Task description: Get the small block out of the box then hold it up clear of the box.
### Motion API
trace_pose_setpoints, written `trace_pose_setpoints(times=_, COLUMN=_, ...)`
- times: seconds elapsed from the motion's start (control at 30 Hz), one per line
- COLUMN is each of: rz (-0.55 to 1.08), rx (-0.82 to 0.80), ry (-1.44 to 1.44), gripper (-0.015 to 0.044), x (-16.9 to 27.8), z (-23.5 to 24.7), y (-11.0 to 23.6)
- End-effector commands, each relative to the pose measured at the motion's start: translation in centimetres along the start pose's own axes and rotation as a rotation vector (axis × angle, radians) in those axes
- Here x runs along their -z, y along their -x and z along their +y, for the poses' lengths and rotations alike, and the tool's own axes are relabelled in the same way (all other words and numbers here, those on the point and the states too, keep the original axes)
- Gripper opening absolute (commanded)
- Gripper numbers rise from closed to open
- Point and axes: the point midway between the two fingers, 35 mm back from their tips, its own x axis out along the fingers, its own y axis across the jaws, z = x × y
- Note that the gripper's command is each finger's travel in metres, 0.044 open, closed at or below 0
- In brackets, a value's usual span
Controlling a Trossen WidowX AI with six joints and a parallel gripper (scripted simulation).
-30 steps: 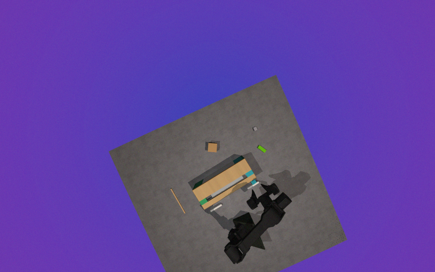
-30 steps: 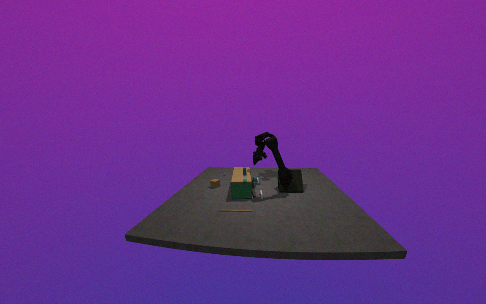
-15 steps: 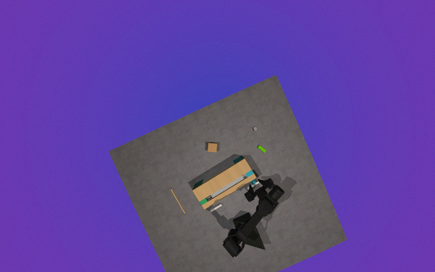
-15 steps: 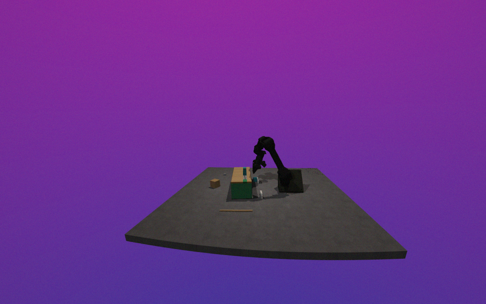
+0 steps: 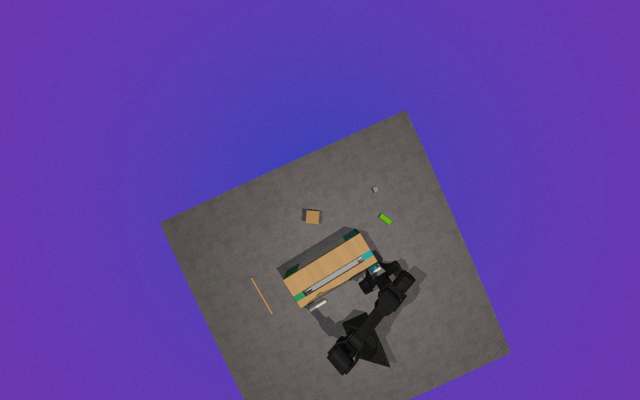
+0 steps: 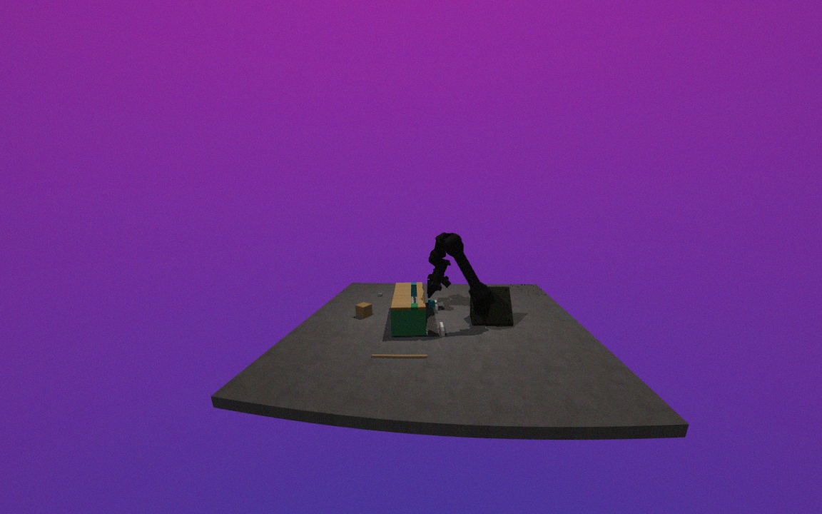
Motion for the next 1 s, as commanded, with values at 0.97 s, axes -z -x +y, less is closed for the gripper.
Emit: trace_pose_setpoints(times=0.97, rz=0.003, rx=0.006, ry=-0.004, gripper=0.0259, x=-2.3, z=-0.3, y=-4.4)
